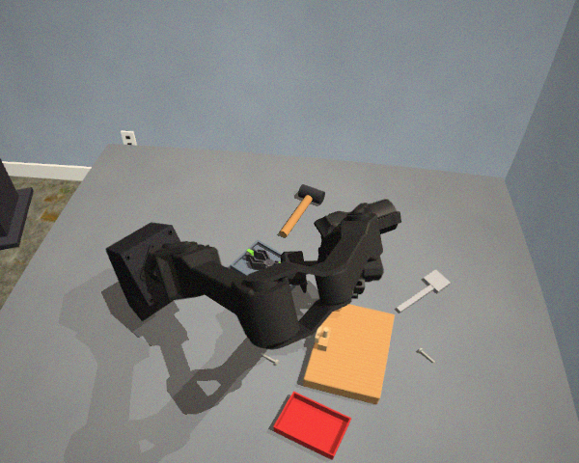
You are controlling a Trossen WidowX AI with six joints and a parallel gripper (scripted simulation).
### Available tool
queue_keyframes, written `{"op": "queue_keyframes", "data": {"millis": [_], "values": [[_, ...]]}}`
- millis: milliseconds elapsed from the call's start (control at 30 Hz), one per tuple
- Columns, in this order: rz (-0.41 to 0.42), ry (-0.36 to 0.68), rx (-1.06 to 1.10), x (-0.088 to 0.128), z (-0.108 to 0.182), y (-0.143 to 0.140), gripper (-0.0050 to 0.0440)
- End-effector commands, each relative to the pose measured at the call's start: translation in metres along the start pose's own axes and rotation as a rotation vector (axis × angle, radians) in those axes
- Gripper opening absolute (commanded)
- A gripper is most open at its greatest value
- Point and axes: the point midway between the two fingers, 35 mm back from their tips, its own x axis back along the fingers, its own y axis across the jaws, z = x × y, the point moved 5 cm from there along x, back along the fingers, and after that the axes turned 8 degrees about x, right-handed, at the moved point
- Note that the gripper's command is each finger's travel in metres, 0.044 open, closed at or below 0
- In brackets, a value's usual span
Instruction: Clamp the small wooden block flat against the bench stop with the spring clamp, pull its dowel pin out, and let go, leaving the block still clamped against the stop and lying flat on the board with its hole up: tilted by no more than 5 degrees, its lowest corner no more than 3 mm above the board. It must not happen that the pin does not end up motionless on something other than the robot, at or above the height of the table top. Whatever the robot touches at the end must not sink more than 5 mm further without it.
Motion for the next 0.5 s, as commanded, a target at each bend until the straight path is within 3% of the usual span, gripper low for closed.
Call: {"op": "queue_keyframes", "data": {"millis": [0, 467], "values": [[0.002, -0.003, 0.045, 0.001, 0.008, -0.001, 0.044], [0.009, 0.0, 0.165, 0.004, 0.032, -0.005, 0.044]]}}
